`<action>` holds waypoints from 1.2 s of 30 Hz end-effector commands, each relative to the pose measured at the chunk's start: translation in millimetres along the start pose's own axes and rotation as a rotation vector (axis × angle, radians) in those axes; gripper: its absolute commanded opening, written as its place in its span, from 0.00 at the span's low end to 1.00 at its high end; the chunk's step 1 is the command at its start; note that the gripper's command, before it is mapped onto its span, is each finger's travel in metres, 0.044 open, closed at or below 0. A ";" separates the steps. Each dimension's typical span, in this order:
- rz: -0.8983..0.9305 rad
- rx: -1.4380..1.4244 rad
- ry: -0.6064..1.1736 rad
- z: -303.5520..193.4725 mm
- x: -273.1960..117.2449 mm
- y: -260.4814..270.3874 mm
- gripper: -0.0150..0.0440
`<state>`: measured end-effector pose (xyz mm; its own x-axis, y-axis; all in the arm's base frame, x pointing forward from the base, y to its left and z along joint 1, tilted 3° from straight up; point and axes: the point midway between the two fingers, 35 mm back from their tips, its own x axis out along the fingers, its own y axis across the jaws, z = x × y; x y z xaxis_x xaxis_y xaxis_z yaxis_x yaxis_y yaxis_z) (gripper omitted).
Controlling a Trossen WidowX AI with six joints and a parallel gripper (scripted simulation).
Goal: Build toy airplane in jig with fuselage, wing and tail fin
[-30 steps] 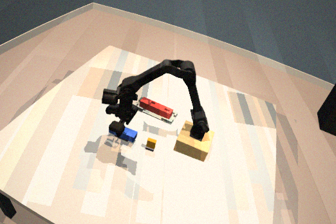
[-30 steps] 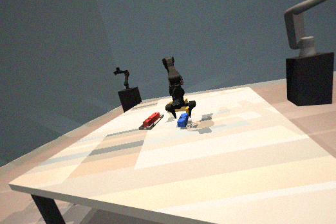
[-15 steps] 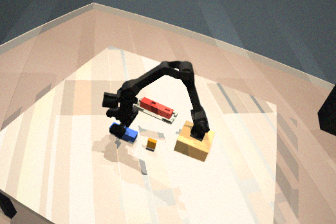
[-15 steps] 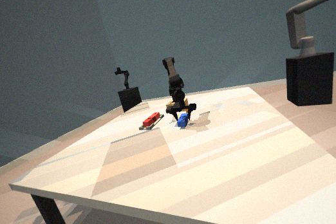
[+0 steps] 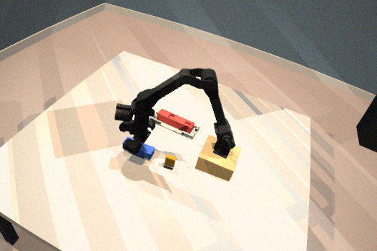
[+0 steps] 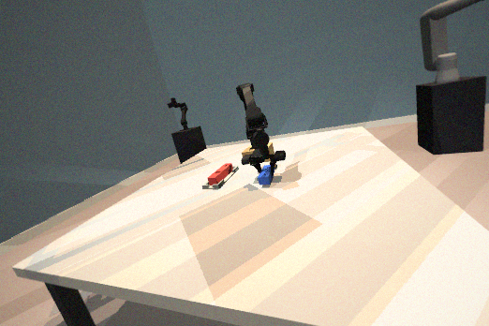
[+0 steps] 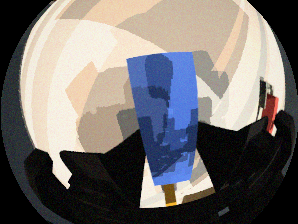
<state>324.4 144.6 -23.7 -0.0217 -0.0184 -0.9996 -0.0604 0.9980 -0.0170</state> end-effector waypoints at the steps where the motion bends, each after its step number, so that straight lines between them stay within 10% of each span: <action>1: -0.001 0.001 0.001 0.5 -3.2 -0.3 0.30; 36: -0.001 0.002 0.000 3.6 -106.4 1.0 0.25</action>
<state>329.8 147.3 72.6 -0.0287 -0.0216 -0.9994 -0.0617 0.9979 -0.0198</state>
